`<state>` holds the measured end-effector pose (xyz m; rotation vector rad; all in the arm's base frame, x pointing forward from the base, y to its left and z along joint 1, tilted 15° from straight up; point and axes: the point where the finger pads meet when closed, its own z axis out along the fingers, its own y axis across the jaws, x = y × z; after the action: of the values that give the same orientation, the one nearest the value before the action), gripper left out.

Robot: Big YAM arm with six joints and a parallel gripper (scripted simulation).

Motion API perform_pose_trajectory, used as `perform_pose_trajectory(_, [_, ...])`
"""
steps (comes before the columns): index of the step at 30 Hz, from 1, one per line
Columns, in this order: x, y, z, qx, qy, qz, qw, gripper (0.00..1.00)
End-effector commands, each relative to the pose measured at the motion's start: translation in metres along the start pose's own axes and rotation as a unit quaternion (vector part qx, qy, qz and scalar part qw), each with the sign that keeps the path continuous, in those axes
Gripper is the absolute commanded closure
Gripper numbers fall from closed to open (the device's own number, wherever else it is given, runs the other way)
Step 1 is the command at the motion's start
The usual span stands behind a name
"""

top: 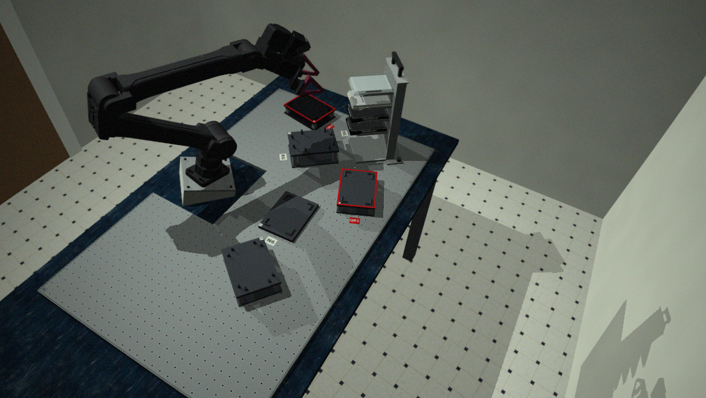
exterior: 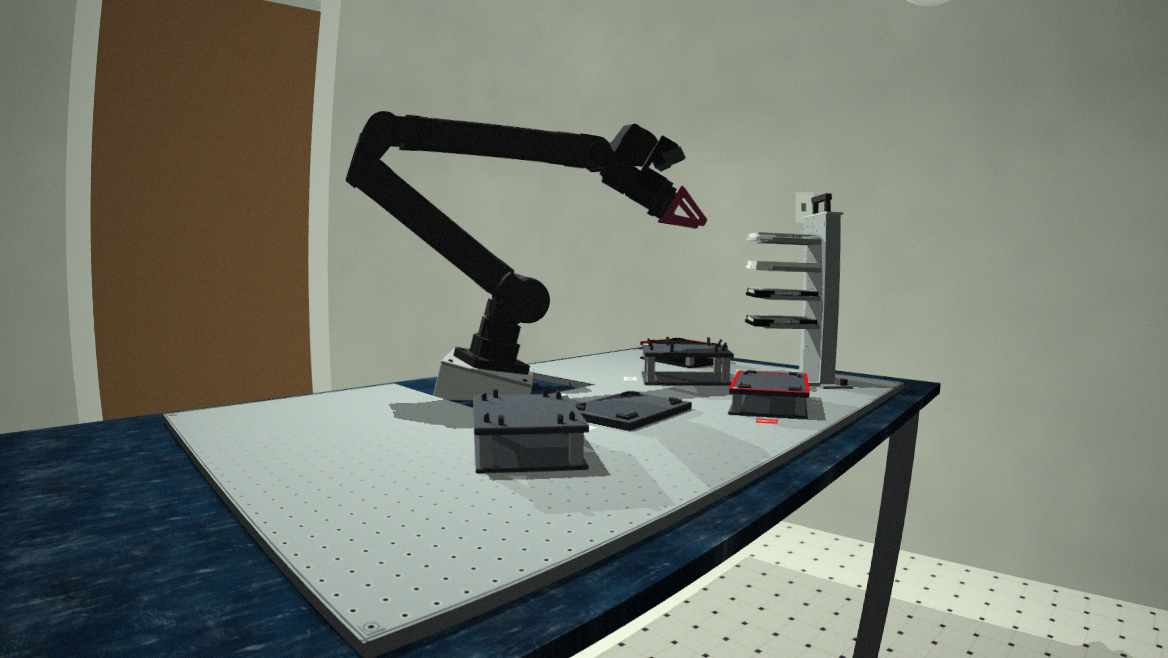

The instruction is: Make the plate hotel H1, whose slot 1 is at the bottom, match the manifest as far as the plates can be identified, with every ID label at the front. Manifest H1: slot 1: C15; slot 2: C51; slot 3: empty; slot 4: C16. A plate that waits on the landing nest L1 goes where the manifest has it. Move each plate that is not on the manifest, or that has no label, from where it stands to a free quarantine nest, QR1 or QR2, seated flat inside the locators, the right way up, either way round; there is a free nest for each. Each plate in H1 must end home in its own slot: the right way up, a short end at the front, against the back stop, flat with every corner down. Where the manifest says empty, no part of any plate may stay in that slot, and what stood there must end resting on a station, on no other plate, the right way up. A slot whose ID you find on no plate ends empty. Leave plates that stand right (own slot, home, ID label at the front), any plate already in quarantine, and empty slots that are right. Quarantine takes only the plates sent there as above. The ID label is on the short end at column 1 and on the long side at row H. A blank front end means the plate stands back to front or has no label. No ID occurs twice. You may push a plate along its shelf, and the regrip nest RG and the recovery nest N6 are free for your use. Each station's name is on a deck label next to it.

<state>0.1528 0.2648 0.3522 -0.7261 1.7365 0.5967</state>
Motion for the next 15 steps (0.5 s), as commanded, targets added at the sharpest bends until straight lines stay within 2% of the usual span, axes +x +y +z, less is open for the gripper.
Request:
perform_pose_trajectory(1, [-0.021, -0.001, 0.003, 0.001, -0.021, 0.004, 1.0, 0.0])
perform_pose_trajectory(3, [-0.009, -0.001, 0.01, 0.003, -0.012, 0.0, 1.0, 0.0])
perform_pose_trajectory(6, [-0.023, -0.001, 0.01, 0.001, -0.024, 0.005, 1.0, 0.0])
perform_pose_trajectory(8, [-0.023, -0.001, 0.01, 0.001, -0.024, 0.005, 1.0, 0.0])
perform_pose_trajectory(11, [-0.009, -0.002, 0.019, 0.003, -0.013, 0.0, 1.0, 0.0])
perform_pose_trajectory(13, [-0.018, -0.001, 0.02, 0.002, -0.021, 0.003, 1.0, 0.0])
perform_pose_trajectory(15, [-0.01, -0.002, 0.026, 0.003, -0.015, 0.0, 1.0, 0.0])
